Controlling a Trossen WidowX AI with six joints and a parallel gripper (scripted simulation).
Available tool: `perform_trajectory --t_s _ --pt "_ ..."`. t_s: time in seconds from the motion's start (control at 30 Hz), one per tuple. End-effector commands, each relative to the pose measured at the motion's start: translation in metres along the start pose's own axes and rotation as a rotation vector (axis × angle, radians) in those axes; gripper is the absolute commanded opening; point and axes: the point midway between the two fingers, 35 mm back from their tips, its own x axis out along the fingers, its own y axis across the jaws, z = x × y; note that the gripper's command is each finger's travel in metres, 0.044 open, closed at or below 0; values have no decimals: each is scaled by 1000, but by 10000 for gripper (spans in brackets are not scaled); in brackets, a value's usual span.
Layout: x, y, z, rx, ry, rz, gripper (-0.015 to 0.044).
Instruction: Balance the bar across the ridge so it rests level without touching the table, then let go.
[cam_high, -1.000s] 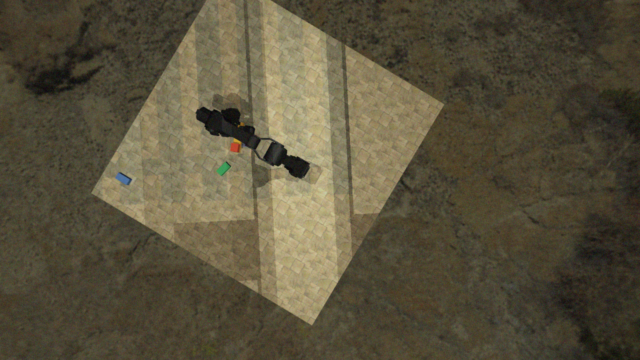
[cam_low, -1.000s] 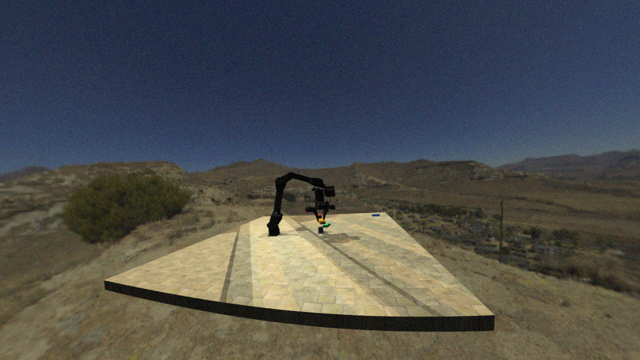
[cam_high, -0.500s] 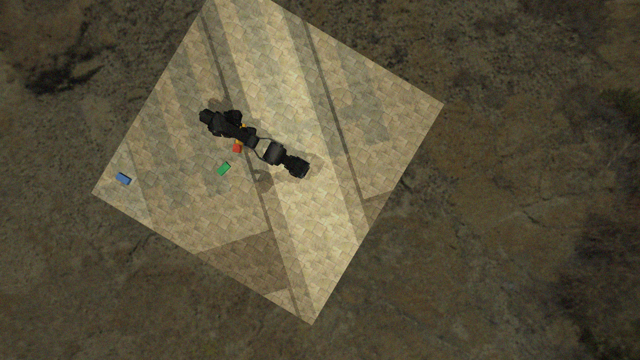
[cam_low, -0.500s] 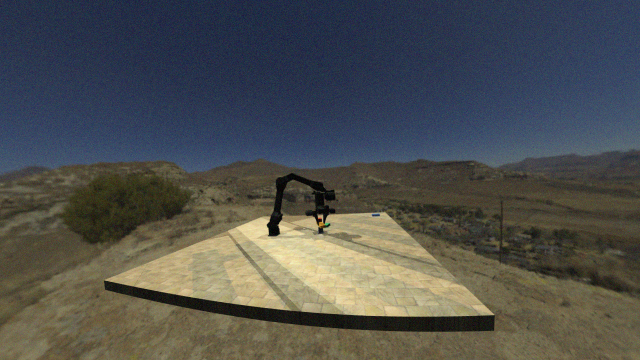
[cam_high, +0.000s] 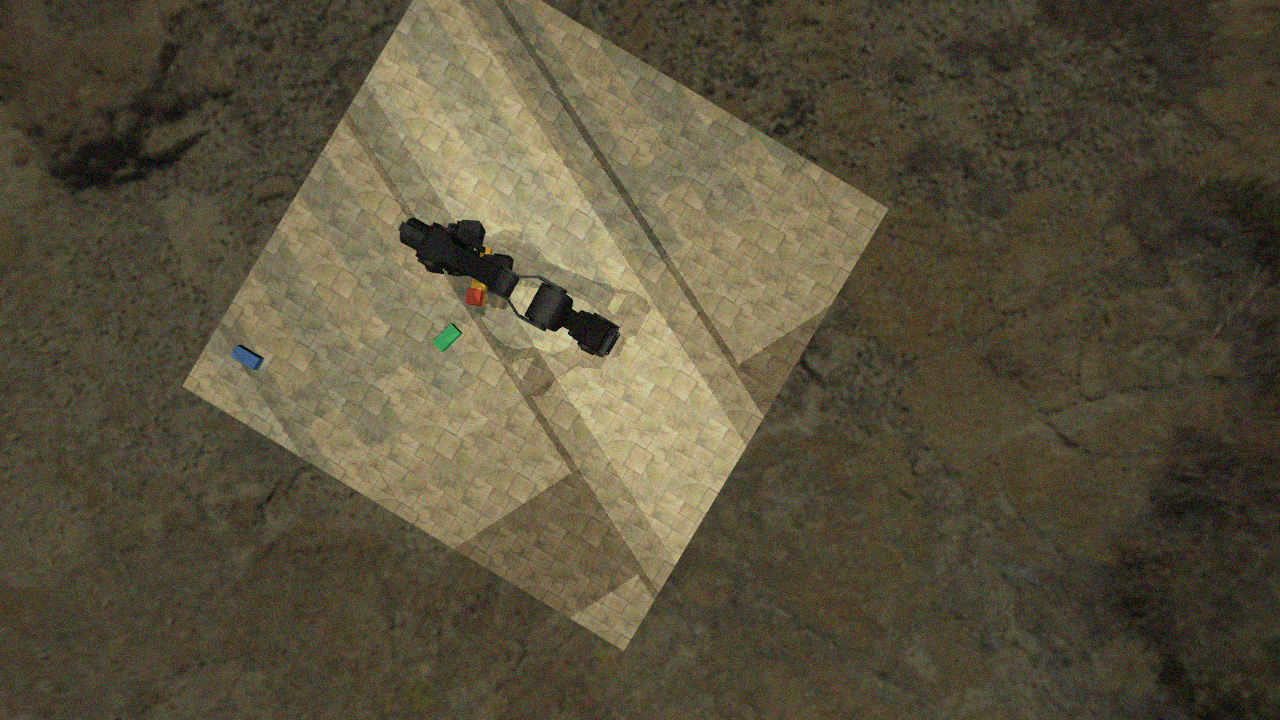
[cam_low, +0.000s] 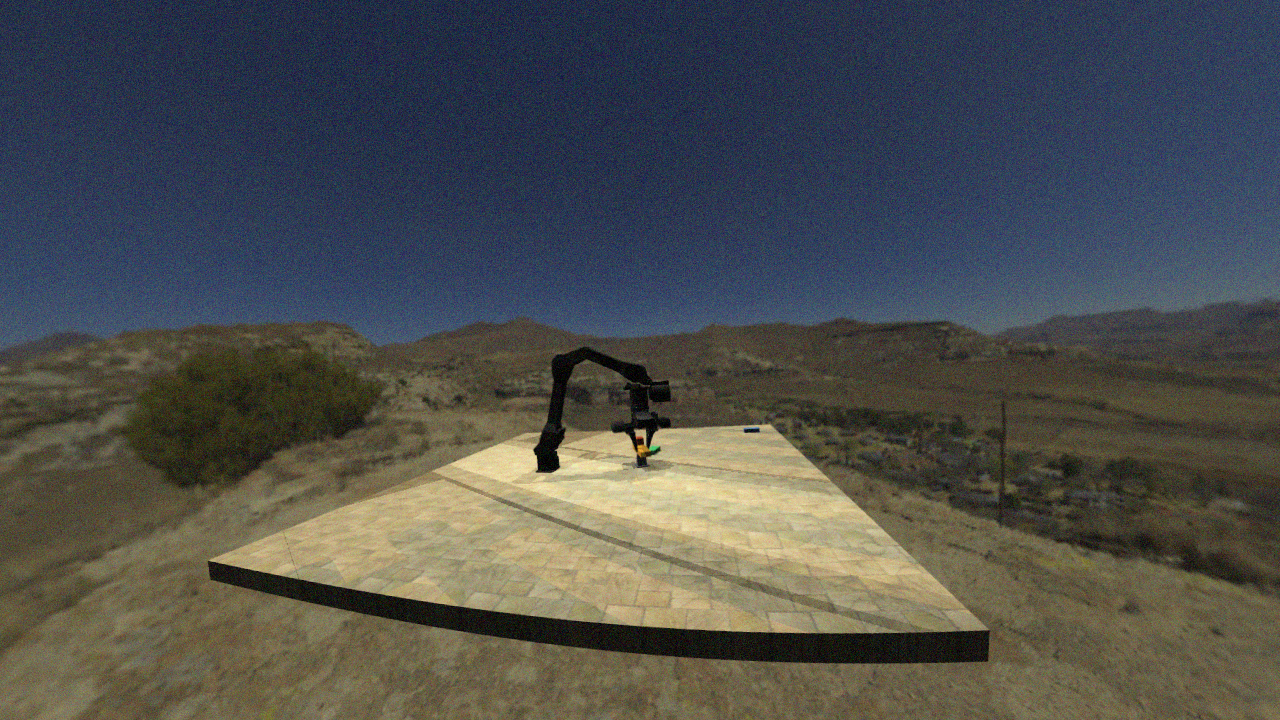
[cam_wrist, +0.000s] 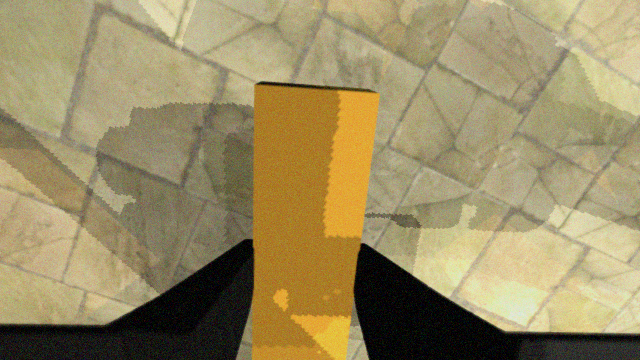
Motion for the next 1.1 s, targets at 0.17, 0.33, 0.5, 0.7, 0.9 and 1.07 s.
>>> perform_trajectory --t_s 0.17,0.33,0.5,0.7,0.9,1.07 --pt "1 0 0 1 3 2 0" --pt "1 0 0 1 3 2 0" --pt "2 0 0 1 3 2 0" --pt "2 0 0 1 3 2 0" --pt "3 0 0 1 3 2 0" --pt "3 0 0 1 3 2 0"
